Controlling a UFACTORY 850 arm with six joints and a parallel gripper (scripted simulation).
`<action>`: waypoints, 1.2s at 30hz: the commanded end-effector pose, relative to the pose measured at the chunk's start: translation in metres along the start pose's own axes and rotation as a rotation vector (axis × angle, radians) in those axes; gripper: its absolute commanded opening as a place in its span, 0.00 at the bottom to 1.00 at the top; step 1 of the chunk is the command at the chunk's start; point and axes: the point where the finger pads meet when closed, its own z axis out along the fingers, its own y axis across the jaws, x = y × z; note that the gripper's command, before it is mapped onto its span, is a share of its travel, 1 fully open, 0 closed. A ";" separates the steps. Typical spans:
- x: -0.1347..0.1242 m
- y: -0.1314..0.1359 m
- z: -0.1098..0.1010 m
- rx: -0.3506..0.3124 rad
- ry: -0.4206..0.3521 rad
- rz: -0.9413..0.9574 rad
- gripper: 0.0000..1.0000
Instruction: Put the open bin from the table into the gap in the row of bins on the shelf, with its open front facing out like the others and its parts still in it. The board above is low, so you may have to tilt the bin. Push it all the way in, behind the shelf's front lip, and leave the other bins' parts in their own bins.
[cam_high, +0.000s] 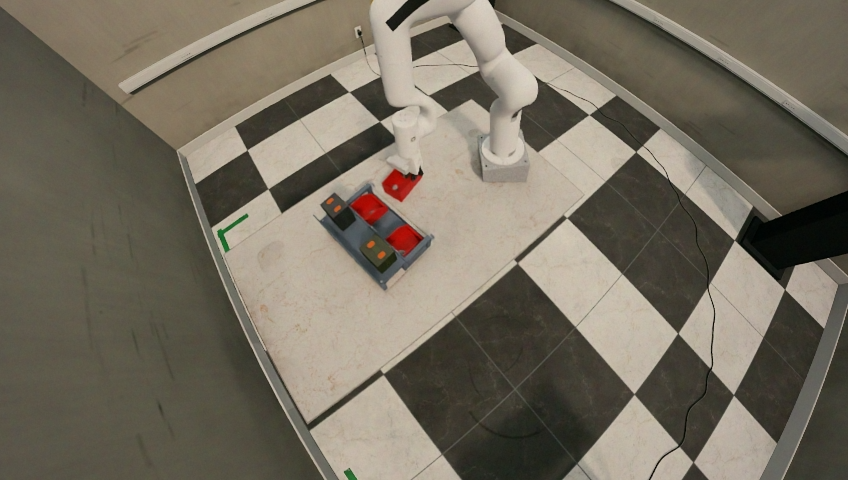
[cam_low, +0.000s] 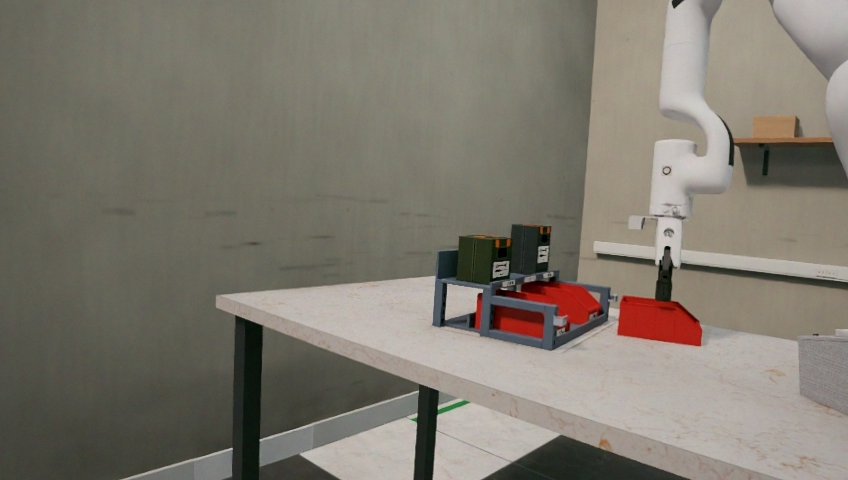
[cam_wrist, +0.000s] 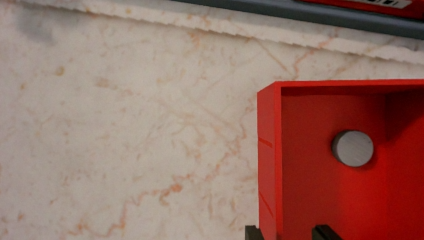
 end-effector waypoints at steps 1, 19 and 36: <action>0.000 0.000 0.000 -0.004 0.008 0.000 0.29; 0.001 0.000 0.010 -0.004 0.008 0.000 0.29; 0.001 0.001 0.019 -0.004 0.008 0.000 0.29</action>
